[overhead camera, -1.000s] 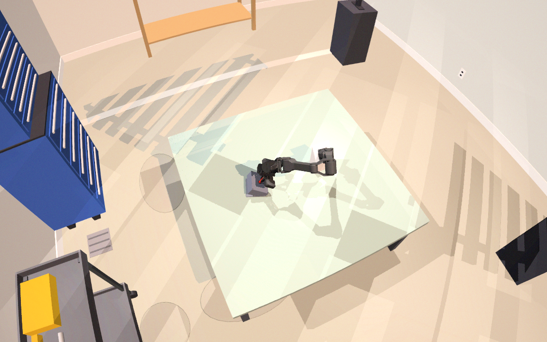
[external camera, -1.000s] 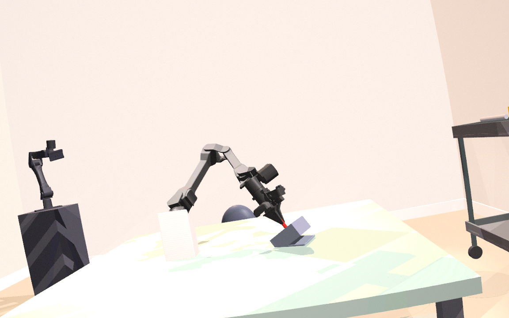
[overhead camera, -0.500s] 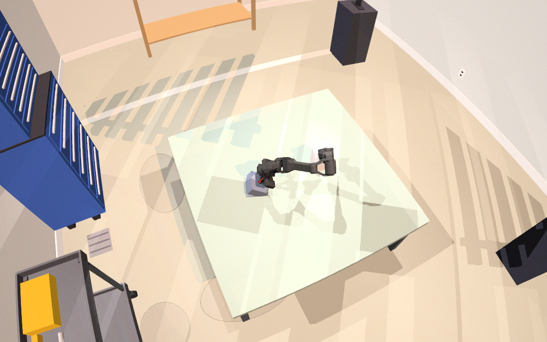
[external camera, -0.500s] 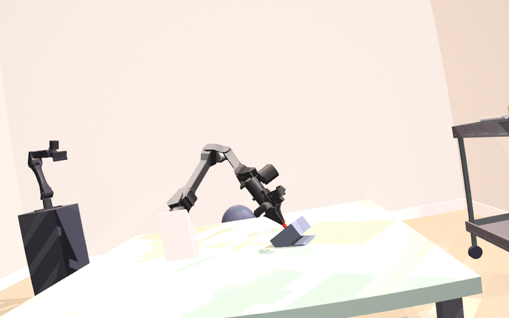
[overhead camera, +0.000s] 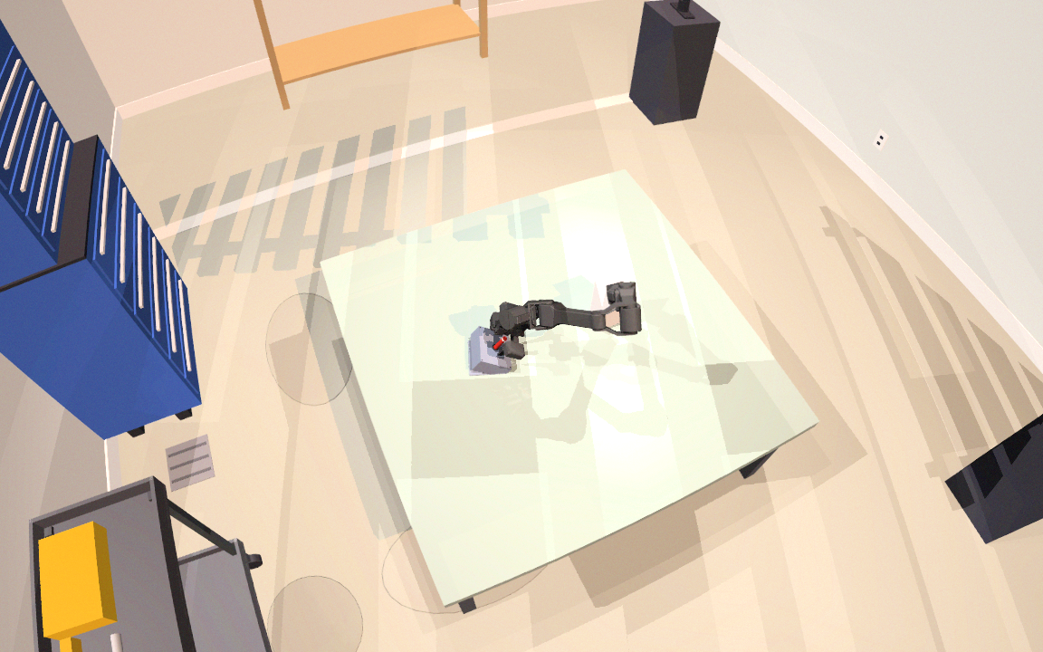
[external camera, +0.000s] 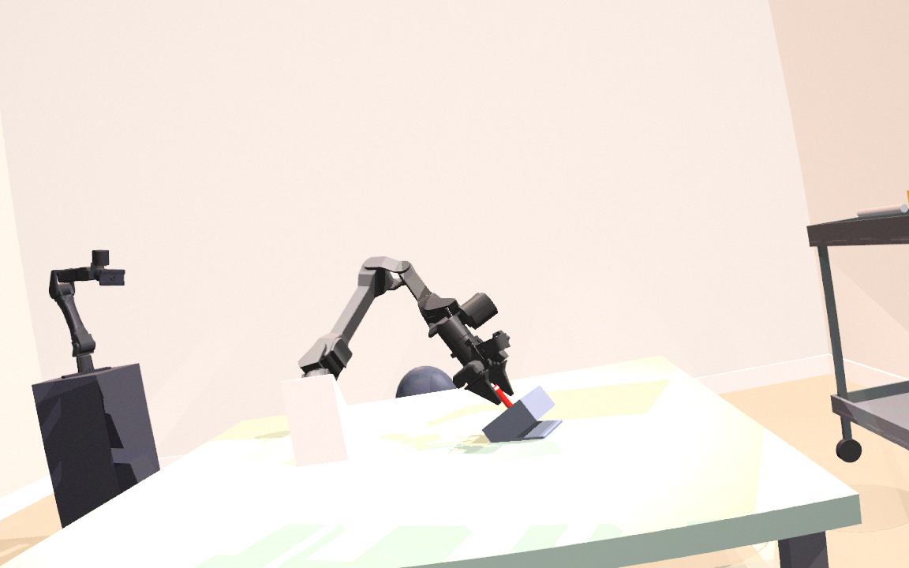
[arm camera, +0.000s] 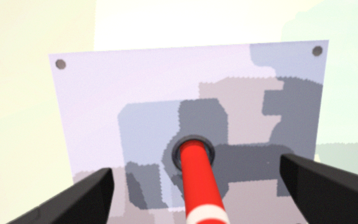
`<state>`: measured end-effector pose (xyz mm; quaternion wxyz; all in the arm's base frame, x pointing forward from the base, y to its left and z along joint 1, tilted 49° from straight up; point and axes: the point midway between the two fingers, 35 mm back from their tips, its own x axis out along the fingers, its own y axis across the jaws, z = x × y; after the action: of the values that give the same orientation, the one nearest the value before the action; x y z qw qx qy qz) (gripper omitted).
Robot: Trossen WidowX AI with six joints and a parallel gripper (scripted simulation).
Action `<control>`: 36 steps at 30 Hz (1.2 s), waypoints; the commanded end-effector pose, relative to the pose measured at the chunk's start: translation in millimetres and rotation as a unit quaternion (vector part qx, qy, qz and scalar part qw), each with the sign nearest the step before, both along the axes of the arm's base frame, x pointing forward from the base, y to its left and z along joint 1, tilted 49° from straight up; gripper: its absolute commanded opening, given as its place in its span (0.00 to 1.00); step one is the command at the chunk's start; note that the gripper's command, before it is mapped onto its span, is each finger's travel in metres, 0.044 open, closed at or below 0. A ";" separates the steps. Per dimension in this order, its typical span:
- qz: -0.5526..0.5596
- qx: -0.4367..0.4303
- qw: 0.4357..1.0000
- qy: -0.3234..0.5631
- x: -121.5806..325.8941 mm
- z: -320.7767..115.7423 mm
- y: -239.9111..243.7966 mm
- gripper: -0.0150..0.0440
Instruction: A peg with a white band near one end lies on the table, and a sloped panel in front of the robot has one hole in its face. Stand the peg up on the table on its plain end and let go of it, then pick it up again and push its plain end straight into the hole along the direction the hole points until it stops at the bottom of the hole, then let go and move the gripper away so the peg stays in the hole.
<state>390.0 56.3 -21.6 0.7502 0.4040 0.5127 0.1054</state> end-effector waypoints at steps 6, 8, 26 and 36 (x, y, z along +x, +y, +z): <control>0.000 -0.002 1.000 -0.001 -4.1 8.6 -8.5 1.00; 0.000 -0.002 1.000 0.000 -5.3 10.9 -10.6 1.00; -0.001 -0.004 1.000 0.001 -16.6 31.9 -30.2 1.00; -0.002 -0.005 1.000 0.002 -24.1 43.8 -41.1 1.00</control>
<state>367.6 19.0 17.6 0.7499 0.4026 0.5156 0.0985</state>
